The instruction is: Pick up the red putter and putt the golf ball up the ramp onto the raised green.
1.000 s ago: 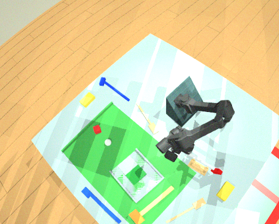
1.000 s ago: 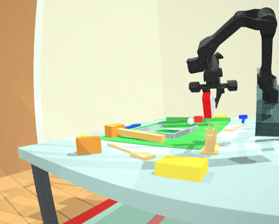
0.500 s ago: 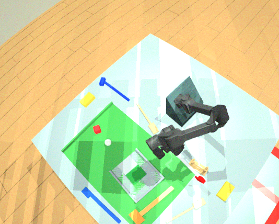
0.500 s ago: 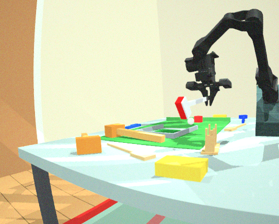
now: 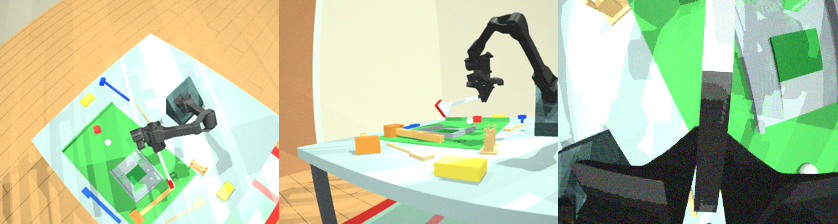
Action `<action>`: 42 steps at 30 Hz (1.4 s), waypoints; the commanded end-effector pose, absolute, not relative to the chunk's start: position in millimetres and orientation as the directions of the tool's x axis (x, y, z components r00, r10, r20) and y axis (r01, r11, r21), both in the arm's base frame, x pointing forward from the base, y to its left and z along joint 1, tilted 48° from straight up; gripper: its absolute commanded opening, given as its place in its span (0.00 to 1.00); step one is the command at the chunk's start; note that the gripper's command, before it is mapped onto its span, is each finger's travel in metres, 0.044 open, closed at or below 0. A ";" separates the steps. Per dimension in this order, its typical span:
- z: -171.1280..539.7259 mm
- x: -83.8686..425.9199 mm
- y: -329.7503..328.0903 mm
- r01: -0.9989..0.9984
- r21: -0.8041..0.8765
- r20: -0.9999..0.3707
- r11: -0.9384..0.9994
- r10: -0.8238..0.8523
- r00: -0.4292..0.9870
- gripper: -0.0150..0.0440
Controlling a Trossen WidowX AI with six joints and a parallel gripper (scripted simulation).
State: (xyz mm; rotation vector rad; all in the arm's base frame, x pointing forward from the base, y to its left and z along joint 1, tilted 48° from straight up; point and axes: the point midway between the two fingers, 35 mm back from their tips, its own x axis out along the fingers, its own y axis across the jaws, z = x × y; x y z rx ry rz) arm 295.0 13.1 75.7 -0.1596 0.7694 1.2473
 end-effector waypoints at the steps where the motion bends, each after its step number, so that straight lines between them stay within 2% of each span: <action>1: 61.8 302.8 -7.1 -0.842 0.352 -0.619 0.408 0.777 0.118 0.25; 21: -20.6 301.0 -99.5 -0.472 0.602 -0.683 0.644 0.721 0.114 0.25; 42: -111.5 260.4 -173.9 -0.025 0.715 -0.695 0.699 0.714 0.085 0.25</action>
